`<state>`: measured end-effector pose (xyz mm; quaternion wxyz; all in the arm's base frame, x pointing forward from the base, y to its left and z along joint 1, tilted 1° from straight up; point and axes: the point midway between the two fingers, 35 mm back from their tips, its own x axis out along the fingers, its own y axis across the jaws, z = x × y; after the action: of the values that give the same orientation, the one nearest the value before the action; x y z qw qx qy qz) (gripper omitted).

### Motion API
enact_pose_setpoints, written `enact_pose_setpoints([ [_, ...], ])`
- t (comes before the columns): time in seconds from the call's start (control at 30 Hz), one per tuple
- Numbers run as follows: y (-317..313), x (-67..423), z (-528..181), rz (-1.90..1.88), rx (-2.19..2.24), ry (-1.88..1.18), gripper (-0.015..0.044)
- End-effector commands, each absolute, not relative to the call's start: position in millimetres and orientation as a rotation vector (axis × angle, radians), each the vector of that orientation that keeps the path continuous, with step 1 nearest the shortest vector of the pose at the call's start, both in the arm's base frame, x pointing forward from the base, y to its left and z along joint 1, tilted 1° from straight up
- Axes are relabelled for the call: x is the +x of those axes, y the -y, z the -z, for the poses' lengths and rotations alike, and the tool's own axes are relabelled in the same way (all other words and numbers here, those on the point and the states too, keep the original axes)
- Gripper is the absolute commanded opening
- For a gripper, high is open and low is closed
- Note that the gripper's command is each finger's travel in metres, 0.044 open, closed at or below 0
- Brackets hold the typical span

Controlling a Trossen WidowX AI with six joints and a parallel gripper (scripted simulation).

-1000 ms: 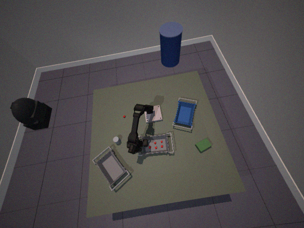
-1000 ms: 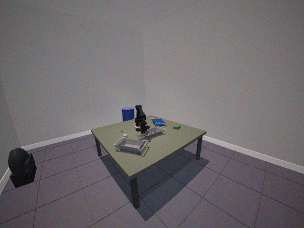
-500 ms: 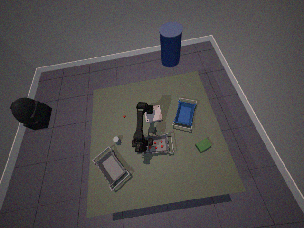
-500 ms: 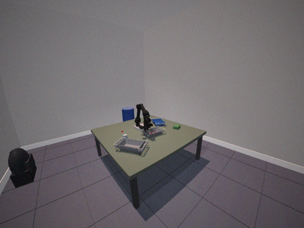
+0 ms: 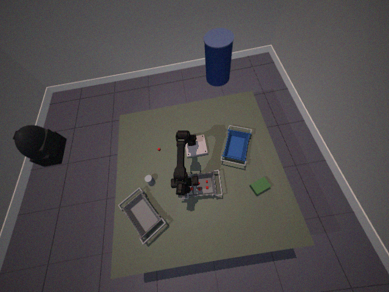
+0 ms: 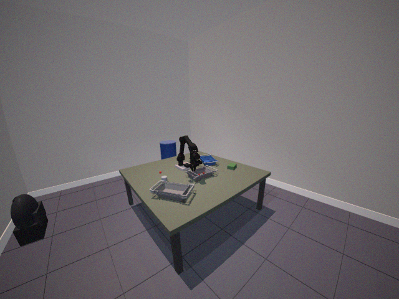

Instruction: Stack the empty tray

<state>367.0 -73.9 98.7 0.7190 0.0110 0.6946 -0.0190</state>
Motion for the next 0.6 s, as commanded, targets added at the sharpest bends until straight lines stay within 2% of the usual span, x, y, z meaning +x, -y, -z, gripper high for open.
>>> enact_pose_setpoints([
  [0.0,75.1,366.6,-115.5,0.049,0.021,-1.525,0.0087],
  [0.57,74.3,367.7,-107.9,0.044,0.023,-1.526,0.0087],
])
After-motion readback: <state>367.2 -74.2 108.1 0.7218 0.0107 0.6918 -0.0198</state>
